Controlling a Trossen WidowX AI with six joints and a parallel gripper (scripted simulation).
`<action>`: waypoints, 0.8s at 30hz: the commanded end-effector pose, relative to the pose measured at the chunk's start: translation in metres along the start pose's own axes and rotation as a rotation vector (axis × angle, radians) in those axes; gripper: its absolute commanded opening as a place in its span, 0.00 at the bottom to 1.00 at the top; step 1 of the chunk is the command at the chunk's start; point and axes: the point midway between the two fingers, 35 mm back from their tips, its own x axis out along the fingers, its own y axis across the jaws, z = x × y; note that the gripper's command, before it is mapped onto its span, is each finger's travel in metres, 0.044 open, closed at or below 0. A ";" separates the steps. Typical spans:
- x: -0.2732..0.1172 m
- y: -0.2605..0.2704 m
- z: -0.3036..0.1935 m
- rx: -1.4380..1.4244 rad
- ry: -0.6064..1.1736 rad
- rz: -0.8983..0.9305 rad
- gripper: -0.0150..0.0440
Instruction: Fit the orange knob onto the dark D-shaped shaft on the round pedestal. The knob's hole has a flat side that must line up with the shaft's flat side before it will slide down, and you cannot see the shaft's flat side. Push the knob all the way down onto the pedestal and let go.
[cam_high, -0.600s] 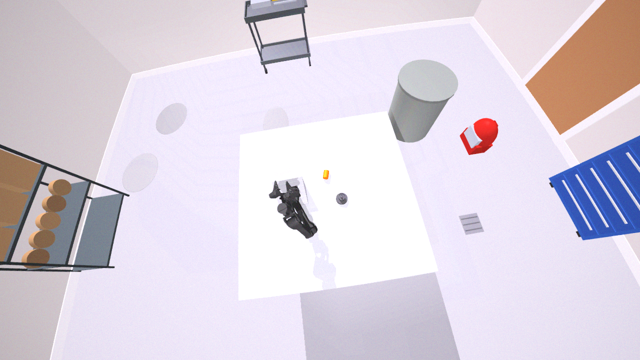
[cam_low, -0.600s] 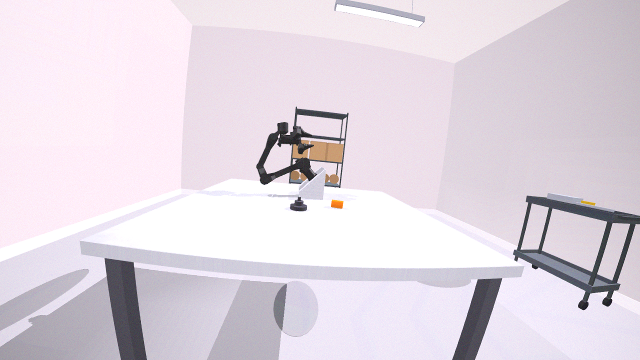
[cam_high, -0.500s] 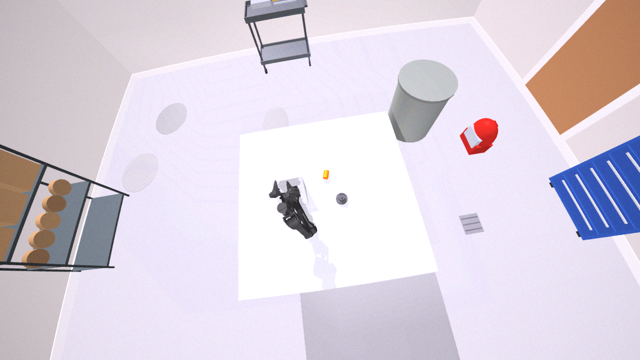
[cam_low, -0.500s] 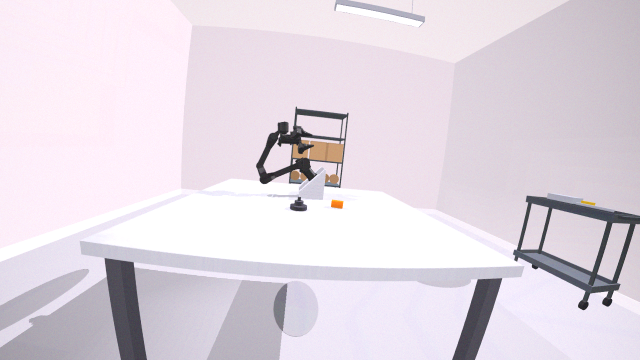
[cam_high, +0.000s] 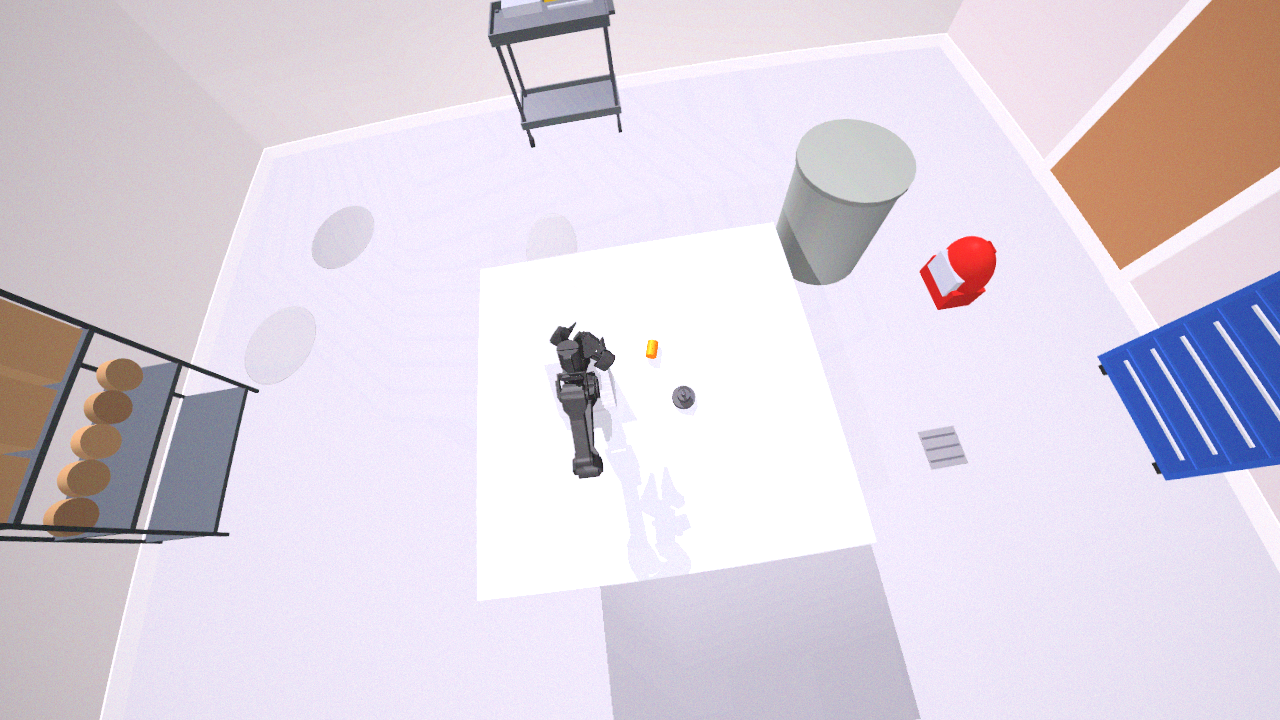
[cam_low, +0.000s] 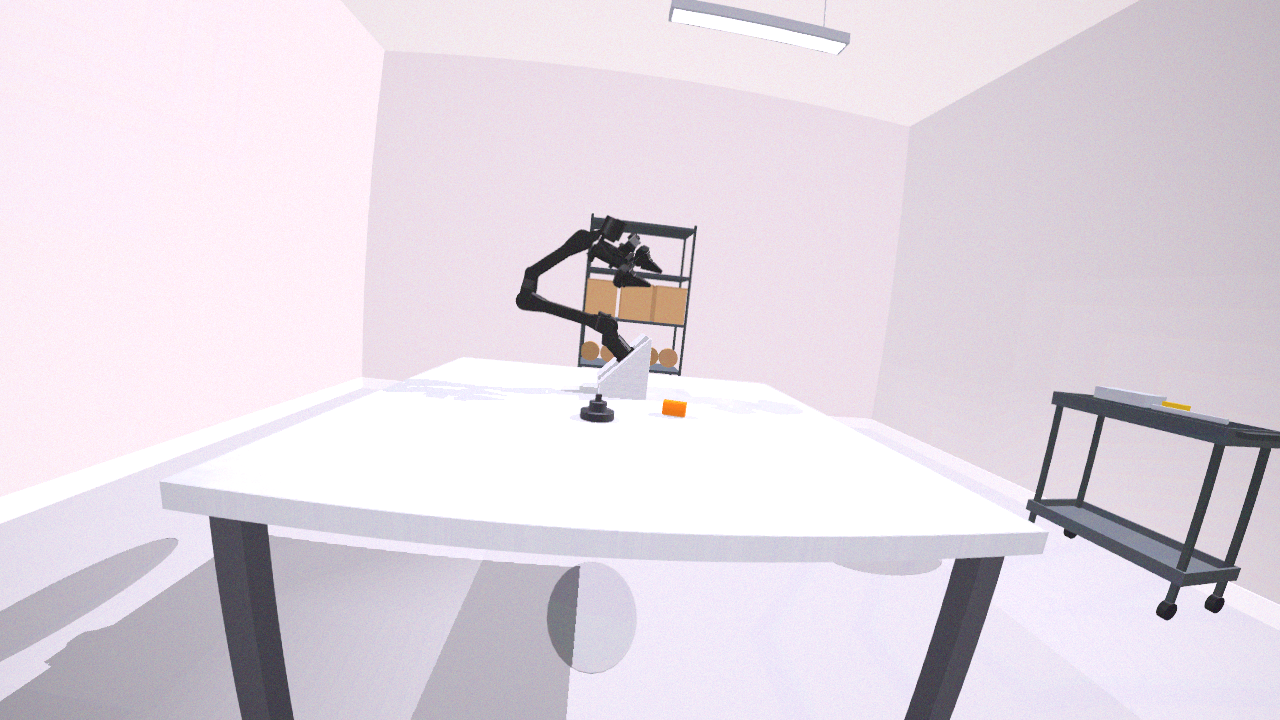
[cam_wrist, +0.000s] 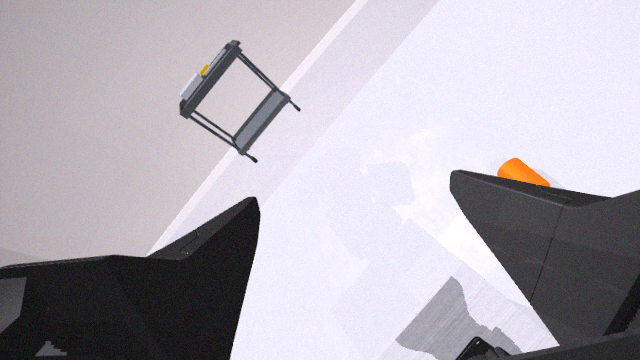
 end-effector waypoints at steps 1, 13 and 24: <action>0.028 -0.013 0.015 -0.044 0.071 -0.119 1.00; 0.137 -0.111 0.030 -0.210 0.480 -0.430 1.00; 0.214 -0.223 -0.031 -0.414 0.979 -0.449 1.00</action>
